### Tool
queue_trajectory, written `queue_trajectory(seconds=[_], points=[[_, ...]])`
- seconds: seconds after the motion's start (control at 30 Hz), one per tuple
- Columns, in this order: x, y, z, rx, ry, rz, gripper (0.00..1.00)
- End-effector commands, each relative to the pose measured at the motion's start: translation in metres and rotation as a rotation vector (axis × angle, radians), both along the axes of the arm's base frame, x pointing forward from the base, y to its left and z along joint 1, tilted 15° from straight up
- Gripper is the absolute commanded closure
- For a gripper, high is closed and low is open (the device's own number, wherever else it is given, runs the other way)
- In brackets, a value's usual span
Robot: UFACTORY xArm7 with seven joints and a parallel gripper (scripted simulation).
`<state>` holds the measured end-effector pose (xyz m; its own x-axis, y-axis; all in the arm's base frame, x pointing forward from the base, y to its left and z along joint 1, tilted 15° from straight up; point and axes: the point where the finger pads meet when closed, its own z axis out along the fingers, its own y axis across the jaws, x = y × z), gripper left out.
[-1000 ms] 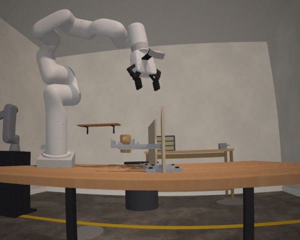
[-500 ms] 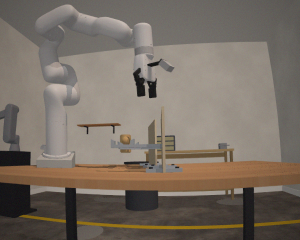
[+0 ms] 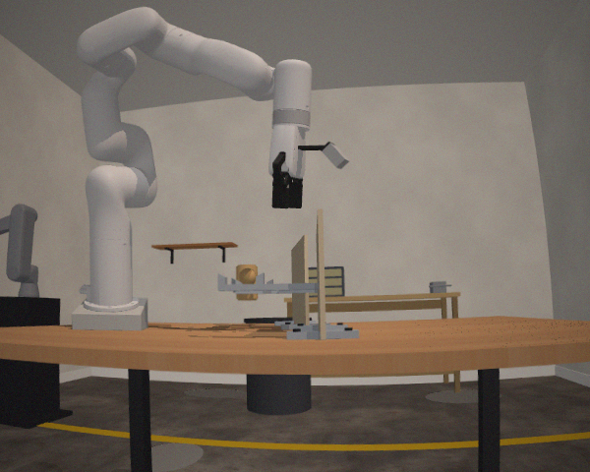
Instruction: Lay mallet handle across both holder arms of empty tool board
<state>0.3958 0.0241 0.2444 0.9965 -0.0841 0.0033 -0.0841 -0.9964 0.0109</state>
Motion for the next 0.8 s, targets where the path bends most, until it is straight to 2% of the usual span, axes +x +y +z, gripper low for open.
queue_trajectory(seconds=[0.0, 0.23, 0.3, 0.4, 0.77], points=[[-0.006, 0.039, -0.008, -0.027, -0.008, -0.138, 0.0], [-0.021, 0.086, -0.021, -0.056, -0.027, -0.315, 0.0], [-0.021, 0.086, -0.021, -0.056, -0.027, -0.315, 0.0], [-0.033, 0.114, -0.031, -0.074, -0.044, -0.431, 0.0], [-0.071, 0.171, -0.056, -0.11, -0.096, -0.698, 0.0]])
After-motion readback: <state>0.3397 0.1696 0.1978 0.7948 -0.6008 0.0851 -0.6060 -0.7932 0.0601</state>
